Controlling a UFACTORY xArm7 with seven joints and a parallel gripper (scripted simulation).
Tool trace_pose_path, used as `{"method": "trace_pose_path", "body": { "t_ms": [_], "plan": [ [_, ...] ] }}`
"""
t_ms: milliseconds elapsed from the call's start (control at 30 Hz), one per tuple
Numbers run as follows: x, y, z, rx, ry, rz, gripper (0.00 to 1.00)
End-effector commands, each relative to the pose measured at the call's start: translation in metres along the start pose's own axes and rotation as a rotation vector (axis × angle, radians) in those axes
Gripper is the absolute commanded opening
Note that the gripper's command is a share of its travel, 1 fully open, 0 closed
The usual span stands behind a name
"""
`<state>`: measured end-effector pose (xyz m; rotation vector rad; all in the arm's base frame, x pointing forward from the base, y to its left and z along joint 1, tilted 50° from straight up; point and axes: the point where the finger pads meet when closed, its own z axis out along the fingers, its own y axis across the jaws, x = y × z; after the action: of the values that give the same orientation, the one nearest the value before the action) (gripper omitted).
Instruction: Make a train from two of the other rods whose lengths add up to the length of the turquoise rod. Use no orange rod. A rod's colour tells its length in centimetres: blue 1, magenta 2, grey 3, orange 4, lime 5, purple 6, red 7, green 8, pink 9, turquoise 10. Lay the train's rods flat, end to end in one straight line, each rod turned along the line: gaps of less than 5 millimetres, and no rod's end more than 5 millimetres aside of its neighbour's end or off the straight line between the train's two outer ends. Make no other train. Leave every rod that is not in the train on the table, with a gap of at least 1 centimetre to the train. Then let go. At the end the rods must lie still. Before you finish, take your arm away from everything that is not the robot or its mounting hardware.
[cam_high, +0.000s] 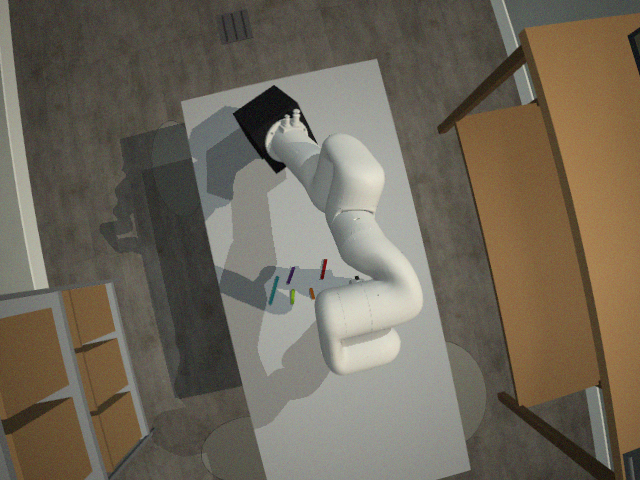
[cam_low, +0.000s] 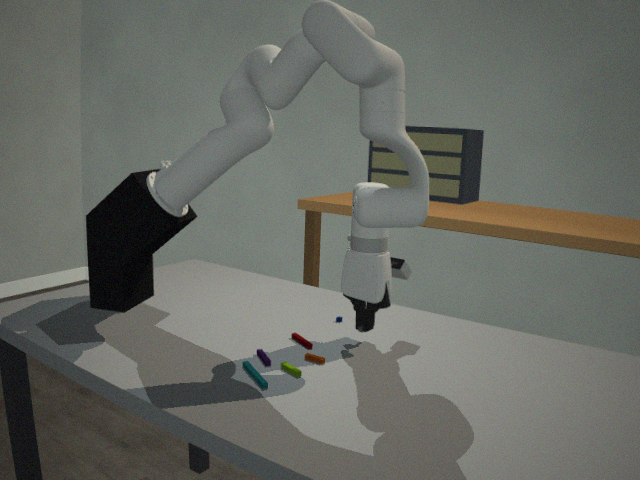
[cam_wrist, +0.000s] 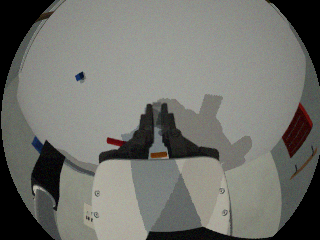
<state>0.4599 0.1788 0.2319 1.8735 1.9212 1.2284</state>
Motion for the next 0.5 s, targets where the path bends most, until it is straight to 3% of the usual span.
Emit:
{"method": "trace_pose_path", "body": {
  "t_ms": [0, 467],
  "plan": [
    [0.000, 0.000, -0.012, -0.013, -0.025, 0.002, 0.04],
    [0.002, -0.001, -0.067, -0.013, -0.025, 0.002, 0.04]
  ]
}}
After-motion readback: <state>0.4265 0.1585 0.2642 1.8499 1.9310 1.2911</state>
